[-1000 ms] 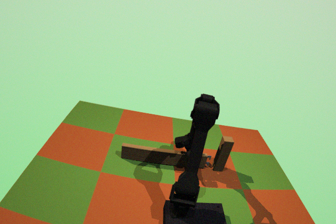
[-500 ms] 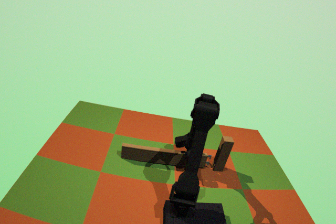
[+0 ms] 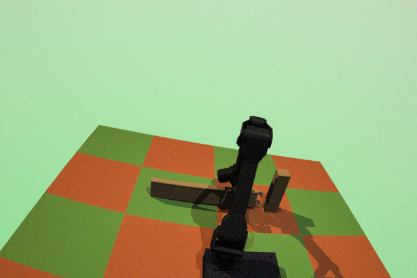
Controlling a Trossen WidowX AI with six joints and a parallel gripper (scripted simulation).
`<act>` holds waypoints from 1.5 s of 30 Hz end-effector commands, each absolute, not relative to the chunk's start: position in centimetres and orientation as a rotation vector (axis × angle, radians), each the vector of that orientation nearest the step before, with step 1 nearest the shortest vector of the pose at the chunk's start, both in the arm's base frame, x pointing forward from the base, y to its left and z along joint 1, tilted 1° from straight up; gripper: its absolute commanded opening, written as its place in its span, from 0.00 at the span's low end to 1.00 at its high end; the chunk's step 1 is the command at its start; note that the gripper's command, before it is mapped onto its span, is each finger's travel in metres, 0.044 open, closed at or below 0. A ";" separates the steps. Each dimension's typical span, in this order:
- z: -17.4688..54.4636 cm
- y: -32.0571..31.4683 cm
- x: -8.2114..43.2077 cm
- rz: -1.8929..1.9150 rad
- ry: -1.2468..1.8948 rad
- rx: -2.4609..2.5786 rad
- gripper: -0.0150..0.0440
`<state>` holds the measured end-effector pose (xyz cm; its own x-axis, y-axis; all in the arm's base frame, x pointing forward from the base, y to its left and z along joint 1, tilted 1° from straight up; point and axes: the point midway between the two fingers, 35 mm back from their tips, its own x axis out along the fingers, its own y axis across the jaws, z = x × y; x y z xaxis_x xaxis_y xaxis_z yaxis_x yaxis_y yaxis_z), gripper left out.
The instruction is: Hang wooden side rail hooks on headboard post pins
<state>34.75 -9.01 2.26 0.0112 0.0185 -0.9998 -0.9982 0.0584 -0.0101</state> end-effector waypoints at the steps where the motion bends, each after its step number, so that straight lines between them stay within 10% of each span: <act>1: 3.1 -9.1 35.0 1.155 1.200 -1.173 0.25; 45: 3.8 -9.1 35.0 1.155 1.200 -1.173 0.25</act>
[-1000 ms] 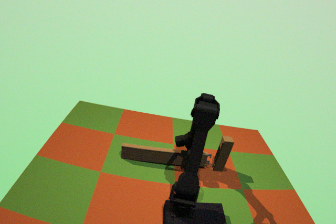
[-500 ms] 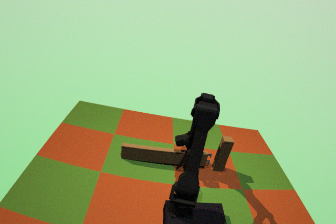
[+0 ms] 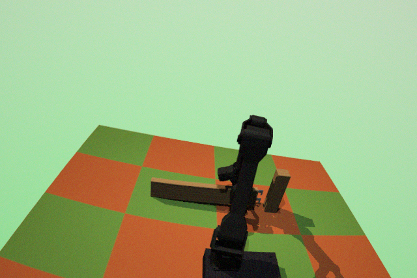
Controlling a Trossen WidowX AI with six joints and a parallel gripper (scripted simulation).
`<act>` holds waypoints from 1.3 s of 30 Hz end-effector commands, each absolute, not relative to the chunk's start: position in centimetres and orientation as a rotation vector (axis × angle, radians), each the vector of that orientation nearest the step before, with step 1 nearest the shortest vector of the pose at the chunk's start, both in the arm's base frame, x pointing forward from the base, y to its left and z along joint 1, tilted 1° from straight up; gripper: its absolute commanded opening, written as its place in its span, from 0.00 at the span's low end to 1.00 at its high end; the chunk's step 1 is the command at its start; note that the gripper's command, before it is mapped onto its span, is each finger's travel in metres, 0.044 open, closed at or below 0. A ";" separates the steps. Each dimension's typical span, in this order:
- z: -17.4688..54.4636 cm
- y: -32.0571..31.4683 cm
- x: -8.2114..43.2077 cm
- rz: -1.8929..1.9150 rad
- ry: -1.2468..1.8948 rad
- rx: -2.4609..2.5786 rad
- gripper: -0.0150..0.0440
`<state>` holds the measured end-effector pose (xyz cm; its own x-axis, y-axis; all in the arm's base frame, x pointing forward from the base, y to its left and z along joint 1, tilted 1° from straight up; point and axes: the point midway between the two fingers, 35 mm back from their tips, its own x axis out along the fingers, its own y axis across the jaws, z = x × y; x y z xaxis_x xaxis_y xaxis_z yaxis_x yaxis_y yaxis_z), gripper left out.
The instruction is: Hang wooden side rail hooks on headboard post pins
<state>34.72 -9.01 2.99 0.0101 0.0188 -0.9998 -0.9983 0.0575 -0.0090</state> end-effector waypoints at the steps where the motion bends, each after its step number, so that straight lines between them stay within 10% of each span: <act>1: 3.8 -9.1 35.0 1.155 1.200 -1.173 0.25; 39: 3.8 -9.4 35.2 1.155 1.200 -1.173 0.25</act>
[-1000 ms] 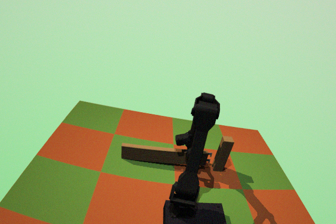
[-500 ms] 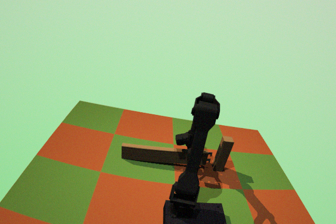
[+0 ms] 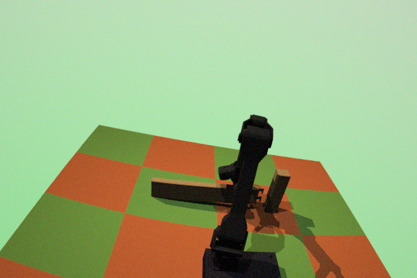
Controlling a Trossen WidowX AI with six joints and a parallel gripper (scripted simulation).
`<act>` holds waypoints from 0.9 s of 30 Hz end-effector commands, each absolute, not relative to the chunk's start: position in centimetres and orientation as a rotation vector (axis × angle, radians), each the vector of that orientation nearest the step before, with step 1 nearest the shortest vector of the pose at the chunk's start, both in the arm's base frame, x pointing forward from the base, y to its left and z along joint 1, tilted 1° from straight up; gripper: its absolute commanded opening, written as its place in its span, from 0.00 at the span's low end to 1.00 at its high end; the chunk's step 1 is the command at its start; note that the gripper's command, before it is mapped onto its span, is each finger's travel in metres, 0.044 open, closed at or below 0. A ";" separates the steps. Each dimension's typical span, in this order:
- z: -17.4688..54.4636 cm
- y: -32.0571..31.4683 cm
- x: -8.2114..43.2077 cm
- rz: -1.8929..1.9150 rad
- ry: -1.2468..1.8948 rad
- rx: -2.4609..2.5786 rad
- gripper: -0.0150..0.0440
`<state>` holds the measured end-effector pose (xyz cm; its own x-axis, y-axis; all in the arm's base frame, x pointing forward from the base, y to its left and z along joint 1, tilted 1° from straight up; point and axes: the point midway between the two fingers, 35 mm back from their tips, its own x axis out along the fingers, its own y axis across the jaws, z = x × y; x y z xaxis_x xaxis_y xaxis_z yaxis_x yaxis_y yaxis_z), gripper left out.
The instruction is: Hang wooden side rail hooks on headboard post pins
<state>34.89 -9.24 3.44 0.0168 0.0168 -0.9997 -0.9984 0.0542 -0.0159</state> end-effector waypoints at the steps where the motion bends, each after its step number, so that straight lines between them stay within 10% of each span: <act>1: 3.8 -9.4 35.3 1.155 1.200 -1.173 0.25; 27: 3.5 -9.7 35.0 1.155 1.200 -1.173 0.25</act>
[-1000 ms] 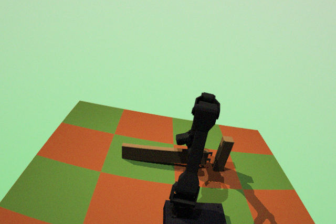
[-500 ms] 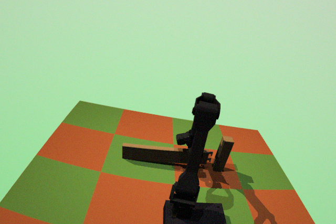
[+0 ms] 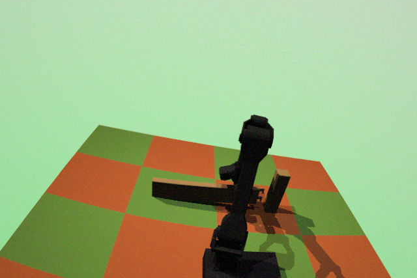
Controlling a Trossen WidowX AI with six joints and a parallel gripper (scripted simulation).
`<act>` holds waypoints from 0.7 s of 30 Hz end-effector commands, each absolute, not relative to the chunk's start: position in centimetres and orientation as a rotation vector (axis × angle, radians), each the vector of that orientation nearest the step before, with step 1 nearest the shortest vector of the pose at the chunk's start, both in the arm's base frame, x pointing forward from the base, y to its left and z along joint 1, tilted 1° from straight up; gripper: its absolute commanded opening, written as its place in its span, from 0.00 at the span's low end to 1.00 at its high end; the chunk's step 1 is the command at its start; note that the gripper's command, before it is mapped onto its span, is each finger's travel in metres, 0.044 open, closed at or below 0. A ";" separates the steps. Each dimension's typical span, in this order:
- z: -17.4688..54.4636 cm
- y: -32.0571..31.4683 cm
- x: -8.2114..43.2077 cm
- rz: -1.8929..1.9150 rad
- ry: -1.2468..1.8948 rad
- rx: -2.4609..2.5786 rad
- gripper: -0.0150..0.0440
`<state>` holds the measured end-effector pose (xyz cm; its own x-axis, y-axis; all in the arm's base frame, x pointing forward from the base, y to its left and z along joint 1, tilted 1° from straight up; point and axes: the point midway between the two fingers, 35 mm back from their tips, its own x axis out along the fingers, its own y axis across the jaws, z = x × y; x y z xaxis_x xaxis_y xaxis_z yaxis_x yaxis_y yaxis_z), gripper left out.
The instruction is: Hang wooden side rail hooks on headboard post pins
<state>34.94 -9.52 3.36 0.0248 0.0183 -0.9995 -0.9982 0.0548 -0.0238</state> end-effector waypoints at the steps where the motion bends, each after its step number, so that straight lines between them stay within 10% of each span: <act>1: 3.4 -9.7 35.0 1.155 1.200 -1.173 0.25; 21: 3.2 -9.9 34.9 1.155 1.201 -1.173 0.25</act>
<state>34.83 -9.67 3.16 0.0271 0.0225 -0.9994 -0.9981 0.0567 -0.0258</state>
